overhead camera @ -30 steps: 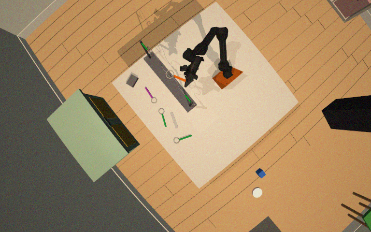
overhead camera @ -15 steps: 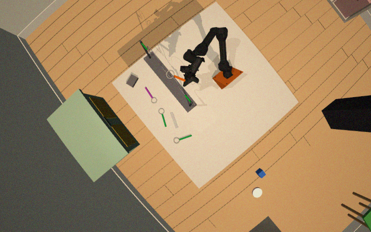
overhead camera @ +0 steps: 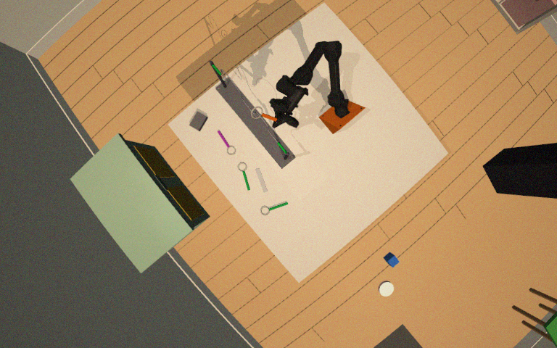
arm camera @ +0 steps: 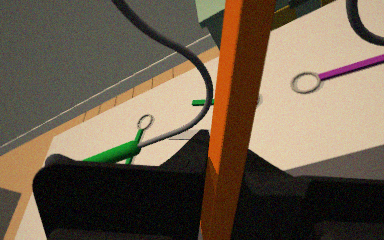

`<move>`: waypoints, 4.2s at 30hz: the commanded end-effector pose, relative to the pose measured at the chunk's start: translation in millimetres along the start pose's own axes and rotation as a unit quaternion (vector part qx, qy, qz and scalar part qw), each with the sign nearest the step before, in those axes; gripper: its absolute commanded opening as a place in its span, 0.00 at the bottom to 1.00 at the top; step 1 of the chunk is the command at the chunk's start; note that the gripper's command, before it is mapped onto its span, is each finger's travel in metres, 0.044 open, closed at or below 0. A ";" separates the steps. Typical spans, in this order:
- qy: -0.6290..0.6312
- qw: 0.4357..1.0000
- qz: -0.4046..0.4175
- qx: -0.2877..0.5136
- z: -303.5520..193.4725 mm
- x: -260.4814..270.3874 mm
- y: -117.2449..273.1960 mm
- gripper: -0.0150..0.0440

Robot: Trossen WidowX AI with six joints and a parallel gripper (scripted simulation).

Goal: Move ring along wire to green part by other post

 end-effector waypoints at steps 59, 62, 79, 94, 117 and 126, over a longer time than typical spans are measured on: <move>0.540 0.783 -0.284 -0.118 12.7 -31.6 0.3 0.00; 0.562 0.763 -0.295 -0.123 14.1 -32.4 0.9 0.00; 0.673 0.633 -0.353 -0.148 23.0 -35.2 5.1 0.00; 0.752 0.501 -0.395 -0.165 30.8 -34.6 9.4 0.00; 0.824 0.319 -0.433 -0.181 37.7 -34.2 13.2 0.00; 0.825 0.312 -0.435 -0.181 36.1 -41.7 10.9 0.00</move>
Point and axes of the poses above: the point midway between the two fingers, 35 mm back from their tips, its own y axis back along the fingers, its own x axis across the jaws, z = x × y, the point moved 8 cm from there along y, back along the fingers, and after that the axes turned 10 degrees about -y, right-handed, at the moved point
